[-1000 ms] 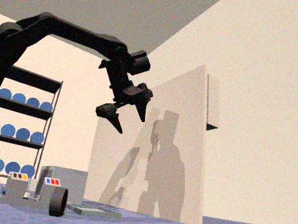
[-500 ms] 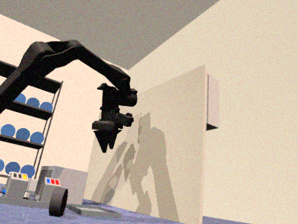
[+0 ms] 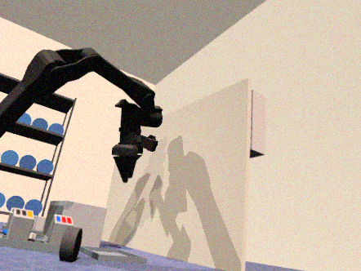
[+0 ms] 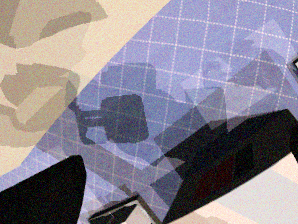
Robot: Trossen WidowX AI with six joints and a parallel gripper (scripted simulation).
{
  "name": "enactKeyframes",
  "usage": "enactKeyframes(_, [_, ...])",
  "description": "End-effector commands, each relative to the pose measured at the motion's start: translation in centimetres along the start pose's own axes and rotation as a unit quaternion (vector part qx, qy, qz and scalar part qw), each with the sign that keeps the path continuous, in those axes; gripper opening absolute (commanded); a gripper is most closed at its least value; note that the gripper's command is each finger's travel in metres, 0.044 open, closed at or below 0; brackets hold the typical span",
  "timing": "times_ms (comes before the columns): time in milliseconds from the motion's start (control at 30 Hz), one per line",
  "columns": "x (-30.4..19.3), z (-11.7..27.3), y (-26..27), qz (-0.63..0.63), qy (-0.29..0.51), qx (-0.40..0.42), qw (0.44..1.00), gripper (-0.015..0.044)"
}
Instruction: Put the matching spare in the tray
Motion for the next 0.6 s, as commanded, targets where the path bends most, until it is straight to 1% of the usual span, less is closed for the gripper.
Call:
enactKeyframes(0, [-4.5, -0.7, 3.0, 0.138, 0.028, -0.003, 0.99, 0.044])
enactKeyframes(67, [-7.6, -1.0, 4.5, 0.235, 0.044, -0.004, 0.971, 0.044])
enactKeyframes(133, [-10.9, -1.2, 5.8, 0.334, 0.06, -0.006, 0.941, 0.044])
enactKeyframes(233, [-16.3, -1.7, 7.1, 0.487, 0.084, -0.01, 0.87, 0.044])
enactKeyframes(333, [-21.5, -2.2, 7.4, 0.623, 0.108, -0.017, 0.774, 0.044])
enactKeyframes(433, [-26.4, -2.8, 6.9, 0.74, 0.132, -0.027, 0.659, 0.044])
enactKeyframes(500, [-29.6, -3.3, 6.0, 0.806, 0.149, -0.035, 0.572, 0.044])
enactKeyframes(533, [-30.7, -3.5, 5.6, 0.828, 0.156, -0.038, 0.537, 0.044])
enactKeyframes(567, [-31.4, -3.6, 5.4, 0.841, 0.16, -0.041, 0.516, 0.044])
Point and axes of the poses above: the point midway between the two fingers, 35 mm back from their tips, its own z axis back along the fingers, its own y axis across the jaws, x = y × z, the point moved 4 cm from there along z, back along the fingers, and after that the axes turned 2 degrees about -z, right-handed, at the moved point
